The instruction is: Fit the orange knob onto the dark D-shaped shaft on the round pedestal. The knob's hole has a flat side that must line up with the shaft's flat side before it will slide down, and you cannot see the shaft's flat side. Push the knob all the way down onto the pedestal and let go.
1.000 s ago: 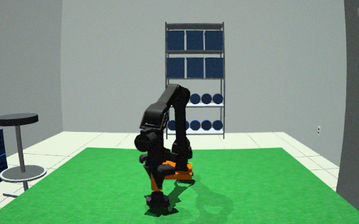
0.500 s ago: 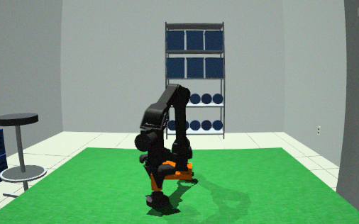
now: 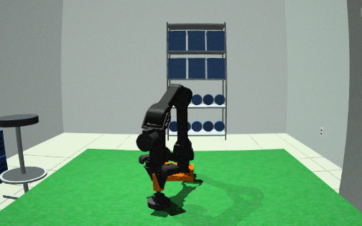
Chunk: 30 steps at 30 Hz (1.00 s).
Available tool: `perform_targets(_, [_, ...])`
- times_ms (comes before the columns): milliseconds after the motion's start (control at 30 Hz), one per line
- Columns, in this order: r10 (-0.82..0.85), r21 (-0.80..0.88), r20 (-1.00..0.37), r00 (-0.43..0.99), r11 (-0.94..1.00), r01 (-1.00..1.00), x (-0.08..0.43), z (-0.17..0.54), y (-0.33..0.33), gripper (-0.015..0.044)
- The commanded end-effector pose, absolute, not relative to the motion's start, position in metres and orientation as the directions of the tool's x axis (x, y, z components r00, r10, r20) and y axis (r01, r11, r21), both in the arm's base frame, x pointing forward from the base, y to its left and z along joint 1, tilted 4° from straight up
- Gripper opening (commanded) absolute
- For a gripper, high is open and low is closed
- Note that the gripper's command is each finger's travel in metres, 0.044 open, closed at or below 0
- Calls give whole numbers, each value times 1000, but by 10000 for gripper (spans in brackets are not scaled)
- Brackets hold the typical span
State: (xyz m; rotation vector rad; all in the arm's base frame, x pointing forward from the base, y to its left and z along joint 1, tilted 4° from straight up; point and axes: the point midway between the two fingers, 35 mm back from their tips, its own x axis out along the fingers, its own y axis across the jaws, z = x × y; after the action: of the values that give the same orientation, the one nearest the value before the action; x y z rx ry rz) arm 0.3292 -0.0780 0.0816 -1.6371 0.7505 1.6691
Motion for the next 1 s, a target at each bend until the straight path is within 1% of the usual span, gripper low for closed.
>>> perform_targets(0, [69, -56, -998, 12, -678, -733, 329, 80, -78, 0])
perform_targets(967, [69, -56, -998, 13, -678, -733, 336, 79, -79, 0])
